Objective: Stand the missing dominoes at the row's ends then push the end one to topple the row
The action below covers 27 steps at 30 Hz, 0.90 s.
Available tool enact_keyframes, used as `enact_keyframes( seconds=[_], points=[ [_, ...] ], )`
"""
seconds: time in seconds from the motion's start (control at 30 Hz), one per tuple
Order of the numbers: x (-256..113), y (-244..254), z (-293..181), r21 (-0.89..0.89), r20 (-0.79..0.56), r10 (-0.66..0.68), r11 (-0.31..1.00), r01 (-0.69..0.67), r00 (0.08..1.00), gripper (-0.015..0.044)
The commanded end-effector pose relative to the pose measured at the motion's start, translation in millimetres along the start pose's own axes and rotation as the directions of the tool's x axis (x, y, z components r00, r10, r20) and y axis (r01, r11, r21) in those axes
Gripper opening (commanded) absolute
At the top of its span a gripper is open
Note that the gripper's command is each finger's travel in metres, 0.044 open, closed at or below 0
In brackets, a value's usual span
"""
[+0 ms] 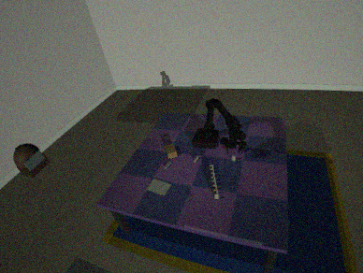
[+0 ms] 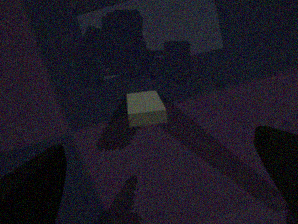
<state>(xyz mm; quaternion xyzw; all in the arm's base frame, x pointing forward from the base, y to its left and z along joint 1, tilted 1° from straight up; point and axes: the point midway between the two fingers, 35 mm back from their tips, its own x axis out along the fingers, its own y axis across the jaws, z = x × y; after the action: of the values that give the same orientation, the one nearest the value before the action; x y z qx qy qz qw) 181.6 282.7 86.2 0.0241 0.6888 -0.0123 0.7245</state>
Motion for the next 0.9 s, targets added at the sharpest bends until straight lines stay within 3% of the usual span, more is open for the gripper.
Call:
enact_keyframes(
  seconds=[0.0, 0.13, 0.37, 0.87],
  points=[
    [-3.7, 2.1, -5.6, -0.026, -0.041, 0.019, 0.999, -0.02, 0.999, 0.044],
    [2.4, 2.8, -5.5, -0.026, -0.041, 0.019, 0.999, -0.02, 0.999, 0.044],
    [60.1, 3.3, -8.2, -0.026, -0.041, 0.019, 0.999, -0.02, 0.999, 0.044],
    [76.4, 3.0, -9.2, -0.026, -0.041, 0.019, 0.999, -0.02, 0.999, 0.044]
  ],
)
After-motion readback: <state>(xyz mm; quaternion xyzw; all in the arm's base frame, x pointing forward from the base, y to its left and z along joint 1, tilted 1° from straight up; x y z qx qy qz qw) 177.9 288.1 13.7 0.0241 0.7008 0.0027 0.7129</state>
